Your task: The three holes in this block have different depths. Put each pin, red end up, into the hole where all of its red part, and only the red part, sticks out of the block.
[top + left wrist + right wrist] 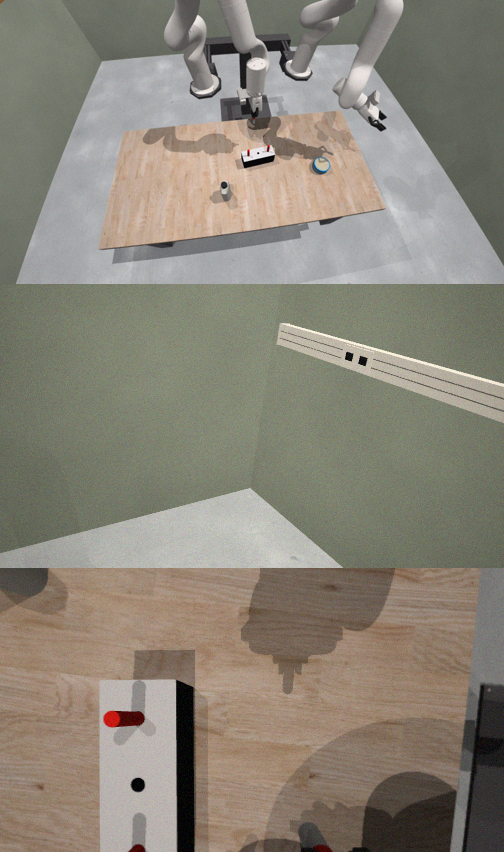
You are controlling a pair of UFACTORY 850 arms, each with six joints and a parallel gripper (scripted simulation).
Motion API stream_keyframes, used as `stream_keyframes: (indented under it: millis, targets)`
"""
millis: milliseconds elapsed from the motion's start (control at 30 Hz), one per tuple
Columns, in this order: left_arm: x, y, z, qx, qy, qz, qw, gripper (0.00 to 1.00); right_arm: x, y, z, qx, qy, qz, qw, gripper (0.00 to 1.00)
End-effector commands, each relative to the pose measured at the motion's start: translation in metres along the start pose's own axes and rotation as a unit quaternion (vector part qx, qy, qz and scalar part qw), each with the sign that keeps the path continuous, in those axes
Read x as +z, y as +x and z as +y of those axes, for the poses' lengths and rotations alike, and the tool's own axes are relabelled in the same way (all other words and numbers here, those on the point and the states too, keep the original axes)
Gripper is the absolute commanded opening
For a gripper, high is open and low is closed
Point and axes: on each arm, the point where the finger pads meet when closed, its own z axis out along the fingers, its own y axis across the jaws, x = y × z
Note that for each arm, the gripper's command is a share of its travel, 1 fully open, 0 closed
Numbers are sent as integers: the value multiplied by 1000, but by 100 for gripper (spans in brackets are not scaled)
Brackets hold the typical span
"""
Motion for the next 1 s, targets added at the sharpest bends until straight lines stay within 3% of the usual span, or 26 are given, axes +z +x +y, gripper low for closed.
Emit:
stream_keyframes:
  millis: [0,167,533,967]
  targets:
    - [0,1,1,-1,0,1,1000,100,-14,1,-1,-1,-7,-1,1000,0]
    - [0,1,1,-1,0,1,1000,100,-14,1,-10,-1,-7,-1,1000,0]
    - [0,1,1,-1,0,1,1000,100,-15,4,-84,-1,-7,-1,1000,0]
    - [0,1,1,-1,0,1,1000,100,-16,6,-139,-1,-8,-2,1000,0]
